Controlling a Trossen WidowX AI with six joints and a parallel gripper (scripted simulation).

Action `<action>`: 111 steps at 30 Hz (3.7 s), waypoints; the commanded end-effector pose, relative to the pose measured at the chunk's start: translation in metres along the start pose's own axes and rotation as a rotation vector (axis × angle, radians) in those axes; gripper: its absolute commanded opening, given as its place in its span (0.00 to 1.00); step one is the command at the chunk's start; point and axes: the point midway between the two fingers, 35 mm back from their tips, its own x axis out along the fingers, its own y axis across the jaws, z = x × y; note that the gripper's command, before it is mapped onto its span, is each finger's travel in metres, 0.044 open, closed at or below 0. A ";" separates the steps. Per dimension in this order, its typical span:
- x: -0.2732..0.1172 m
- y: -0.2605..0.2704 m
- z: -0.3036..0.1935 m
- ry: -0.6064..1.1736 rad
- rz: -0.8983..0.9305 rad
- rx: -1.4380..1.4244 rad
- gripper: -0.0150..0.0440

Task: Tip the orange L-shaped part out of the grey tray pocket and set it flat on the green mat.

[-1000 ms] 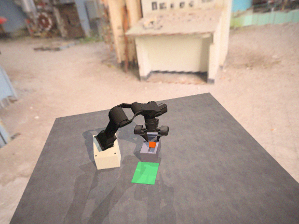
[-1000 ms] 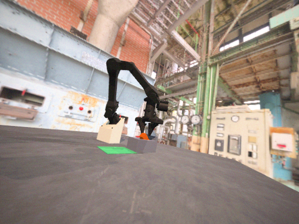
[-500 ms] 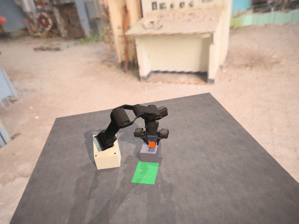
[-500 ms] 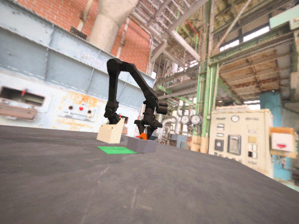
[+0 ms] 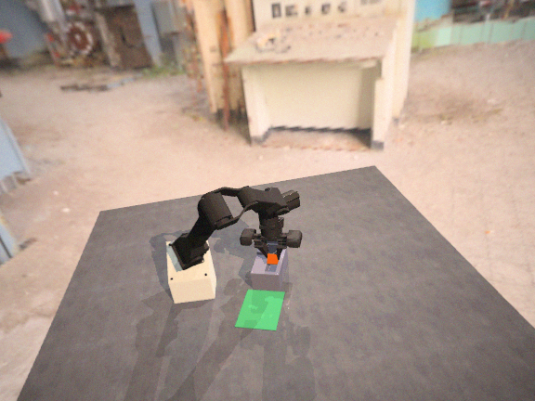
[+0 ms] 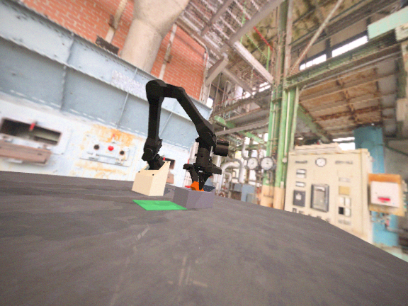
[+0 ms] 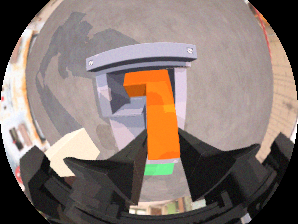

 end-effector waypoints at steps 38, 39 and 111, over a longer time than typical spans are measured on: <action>-0.047 0.002 0.000 0.004 0.004 -0.007 0.25; -0.049 0.002 0.000 0.004 0.004 -0.007 0.25; -0.085 0.011 -0.142 0.011 0.006 -0.011 0.25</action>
